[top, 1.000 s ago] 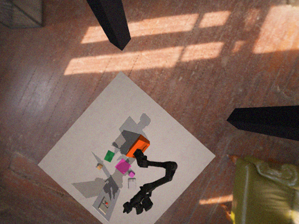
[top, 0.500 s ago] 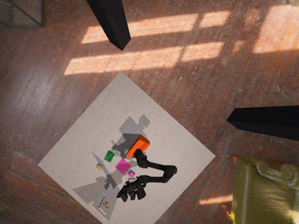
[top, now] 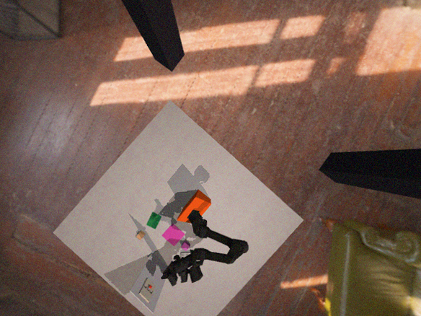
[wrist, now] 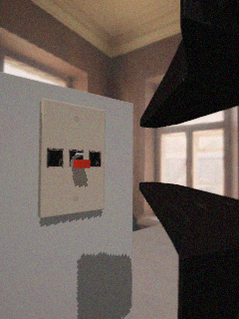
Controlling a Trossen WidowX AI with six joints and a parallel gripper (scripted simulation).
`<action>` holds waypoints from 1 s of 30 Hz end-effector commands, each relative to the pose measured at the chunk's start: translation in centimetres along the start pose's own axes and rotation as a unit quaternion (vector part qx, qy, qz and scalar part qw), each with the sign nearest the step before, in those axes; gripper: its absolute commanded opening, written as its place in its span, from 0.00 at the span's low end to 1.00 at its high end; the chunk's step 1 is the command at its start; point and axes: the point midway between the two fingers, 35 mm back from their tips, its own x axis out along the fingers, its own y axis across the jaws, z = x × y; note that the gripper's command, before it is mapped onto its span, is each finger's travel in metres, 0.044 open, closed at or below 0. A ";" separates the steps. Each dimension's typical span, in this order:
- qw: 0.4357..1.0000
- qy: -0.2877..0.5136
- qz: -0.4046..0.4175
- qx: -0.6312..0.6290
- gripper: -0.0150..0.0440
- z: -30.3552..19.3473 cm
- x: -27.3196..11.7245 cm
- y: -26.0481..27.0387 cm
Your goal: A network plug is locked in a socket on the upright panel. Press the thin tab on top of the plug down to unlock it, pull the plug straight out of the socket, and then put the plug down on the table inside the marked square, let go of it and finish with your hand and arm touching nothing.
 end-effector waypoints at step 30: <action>1.000 -0.001 0.002 -0.003 0.52 1.5 6.1 0.2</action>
